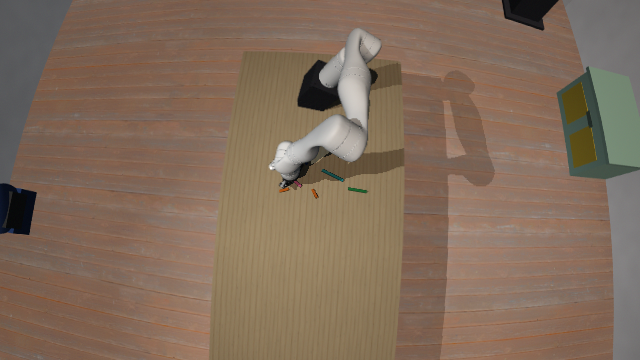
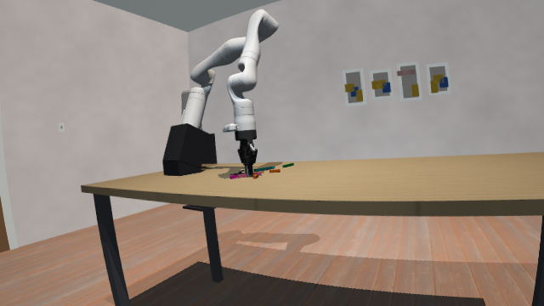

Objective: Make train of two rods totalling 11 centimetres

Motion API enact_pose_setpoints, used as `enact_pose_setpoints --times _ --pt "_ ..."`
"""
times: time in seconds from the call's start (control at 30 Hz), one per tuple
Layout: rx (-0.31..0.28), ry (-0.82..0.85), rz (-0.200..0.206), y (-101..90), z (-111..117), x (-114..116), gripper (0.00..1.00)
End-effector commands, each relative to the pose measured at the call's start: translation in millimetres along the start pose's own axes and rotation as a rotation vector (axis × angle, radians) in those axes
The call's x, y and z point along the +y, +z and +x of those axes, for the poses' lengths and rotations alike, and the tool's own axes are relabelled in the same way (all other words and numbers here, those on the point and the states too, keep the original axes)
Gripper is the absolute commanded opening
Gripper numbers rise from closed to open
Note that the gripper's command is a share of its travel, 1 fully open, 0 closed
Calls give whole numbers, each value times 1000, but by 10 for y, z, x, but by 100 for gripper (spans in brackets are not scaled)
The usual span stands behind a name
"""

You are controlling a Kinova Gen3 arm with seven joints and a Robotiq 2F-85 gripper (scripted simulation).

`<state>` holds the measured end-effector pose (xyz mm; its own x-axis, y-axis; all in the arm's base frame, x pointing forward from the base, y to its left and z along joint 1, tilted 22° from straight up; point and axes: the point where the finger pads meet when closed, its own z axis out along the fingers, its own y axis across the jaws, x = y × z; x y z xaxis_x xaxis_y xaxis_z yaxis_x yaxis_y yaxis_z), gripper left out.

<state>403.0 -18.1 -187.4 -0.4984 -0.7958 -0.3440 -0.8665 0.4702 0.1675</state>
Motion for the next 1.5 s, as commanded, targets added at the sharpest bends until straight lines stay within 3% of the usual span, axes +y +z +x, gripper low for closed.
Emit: enact_pose_setpoints --times 0.0,0.37,0.6,0.87,1.03,1.47 --pt "3 -2 10 -1 12 -41 5" --pt "3 -2 10 -7 12 -41 5" --pt "3 -3 8 -173 12 -25 5" --pt "4 -2 11 -753 9 -43 5" --pt "4 -2 11 -972 8 -43 5" --pt "4 -2 11 -1004 8 -43 5"
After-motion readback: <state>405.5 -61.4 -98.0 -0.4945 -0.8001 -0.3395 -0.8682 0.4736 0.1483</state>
